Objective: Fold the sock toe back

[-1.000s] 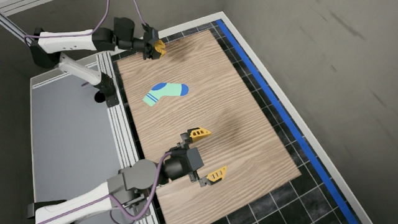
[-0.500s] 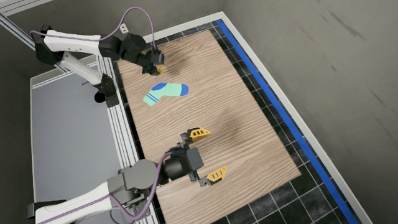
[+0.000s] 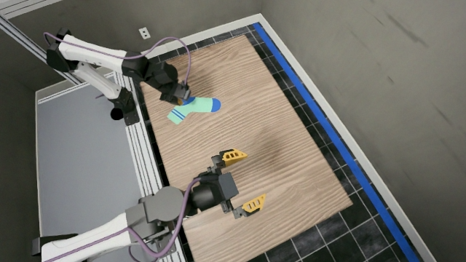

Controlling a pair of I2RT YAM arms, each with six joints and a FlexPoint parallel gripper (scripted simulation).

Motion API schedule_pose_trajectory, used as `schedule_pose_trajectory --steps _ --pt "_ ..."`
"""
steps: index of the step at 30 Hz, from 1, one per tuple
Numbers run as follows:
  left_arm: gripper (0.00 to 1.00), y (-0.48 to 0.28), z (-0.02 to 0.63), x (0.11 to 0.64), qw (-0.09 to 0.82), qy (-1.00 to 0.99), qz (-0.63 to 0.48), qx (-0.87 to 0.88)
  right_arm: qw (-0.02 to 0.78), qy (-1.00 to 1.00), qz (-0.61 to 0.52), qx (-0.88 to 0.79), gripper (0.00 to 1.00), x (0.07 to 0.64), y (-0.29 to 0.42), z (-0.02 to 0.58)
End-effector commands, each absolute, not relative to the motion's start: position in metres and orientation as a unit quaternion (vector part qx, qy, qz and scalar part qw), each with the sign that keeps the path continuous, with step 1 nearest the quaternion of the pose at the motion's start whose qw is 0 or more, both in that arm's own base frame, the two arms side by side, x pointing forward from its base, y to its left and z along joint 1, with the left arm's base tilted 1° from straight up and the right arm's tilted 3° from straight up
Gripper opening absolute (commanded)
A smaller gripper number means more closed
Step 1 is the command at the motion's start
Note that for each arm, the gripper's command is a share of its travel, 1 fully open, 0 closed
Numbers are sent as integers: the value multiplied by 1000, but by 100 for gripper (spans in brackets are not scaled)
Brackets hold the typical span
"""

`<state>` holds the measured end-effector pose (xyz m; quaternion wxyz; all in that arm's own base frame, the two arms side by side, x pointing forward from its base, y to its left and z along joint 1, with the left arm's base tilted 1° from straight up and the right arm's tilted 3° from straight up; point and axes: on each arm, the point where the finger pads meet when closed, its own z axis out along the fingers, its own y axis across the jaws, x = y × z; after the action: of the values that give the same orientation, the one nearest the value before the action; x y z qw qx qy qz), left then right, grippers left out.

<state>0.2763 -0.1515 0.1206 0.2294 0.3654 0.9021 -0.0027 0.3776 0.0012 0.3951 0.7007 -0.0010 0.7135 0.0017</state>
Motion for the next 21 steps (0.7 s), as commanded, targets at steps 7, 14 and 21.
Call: schedule_pose_trajectory --steps 7,14,21 --pt "34 -147 73 207 73 877 32 473 706 708 0 0 100 375 0 402" --pt "34 -143 64 182 18 856 47 515 706 708 0 0 100 375 0 402" --pt "34 -146 58 180 12 861 37 506 706 708 0 0 100 375 0 402"
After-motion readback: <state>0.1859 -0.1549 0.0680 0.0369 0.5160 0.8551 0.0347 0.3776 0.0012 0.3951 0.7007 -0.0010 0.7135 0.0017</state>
